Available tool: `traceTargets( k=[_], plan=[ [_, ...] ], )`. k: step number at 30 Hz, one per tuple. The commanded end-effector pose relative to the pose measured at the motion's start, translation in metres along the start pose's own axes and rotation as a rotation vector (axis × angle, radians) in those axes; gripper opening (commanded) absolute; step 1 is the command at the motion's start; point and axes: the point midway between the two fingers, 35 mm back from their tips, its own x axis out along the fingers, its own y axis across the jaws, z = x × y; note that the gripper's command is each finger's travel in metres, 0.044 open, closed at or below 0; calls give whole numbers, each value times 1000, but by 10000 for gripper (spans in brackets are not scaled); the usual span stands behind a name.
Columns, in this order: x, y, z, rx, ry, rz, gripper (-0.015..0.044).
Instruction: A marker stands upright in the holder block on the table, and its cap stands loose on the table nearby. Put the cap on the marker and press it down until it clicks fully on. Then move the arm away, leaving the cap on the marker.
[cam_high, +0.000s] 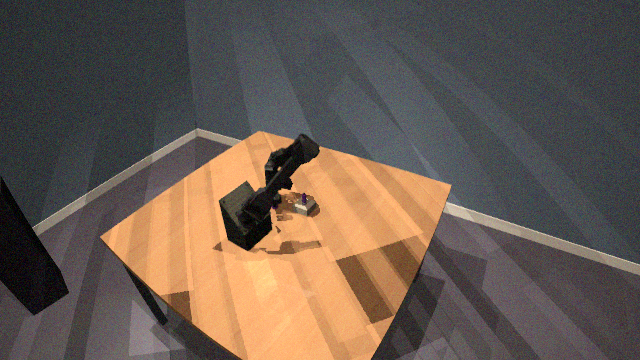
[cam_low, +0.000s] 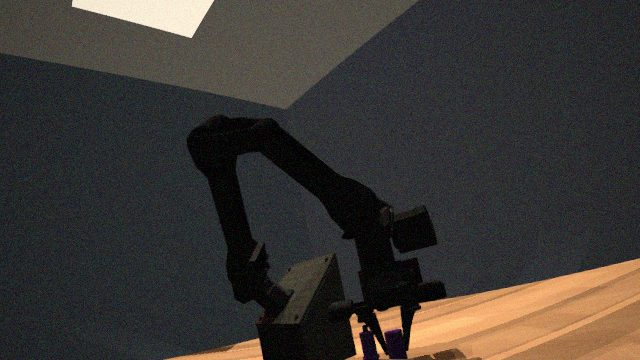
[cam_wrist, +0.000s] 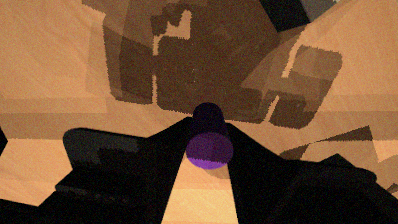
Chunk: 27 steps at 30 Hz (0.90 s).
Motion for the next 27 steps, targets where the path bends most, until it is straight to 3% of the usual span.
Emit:
traceTargets(
  k=[1,27],
  plan=[
    [-4,1,0,-2,-2,0,18],
    [-66,1,12,-2,1,3,0]
  ],
)
